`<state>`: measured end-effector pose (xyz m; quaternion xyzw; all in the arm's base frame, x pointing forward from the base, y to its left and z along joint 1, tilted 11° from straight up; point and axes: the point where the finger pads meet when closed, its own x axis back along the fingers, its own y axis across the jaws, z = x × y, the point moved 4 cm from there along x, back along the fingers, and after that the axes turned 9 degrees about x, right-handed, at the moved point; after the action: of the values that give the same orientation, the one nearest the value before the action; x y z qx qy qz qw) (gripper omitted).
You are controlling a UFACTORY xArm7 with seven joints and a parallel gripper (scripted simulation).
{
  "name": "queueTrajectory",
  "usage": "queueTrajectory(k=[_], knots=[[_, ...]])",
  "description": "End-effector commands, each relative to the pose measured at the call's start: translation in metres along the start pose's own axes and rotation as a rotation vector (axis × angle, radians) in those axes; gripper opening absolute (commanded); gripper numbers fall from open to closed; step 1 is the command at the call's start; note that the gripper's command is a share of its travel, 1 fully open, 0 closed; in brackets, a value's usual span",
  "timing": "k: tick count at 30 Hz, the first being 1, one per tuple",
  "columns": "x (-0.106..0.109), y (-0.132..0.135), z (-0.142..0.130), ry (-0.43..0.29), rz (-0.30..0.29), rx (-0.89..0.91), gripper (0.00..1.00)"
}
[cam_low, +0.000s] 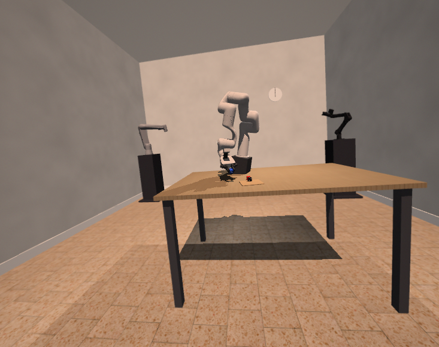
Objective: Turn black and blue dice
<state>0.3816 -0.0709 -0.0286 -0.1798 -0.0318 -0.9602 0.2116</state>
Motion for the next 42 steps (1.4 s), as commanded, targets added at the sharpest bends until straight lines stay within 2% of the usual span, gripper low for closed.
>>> queueTrajectory(k=[1,17,42], knots=[[-0.006,-0.001,-0.011,0.002,-0.002,0.001,0.21],[-0.026,-0.006,-0.047,0.002,-0.002,0.001,0.21],[-0.027,-0.006,-0.049,0.002,-0.002,0.001,0.21]])
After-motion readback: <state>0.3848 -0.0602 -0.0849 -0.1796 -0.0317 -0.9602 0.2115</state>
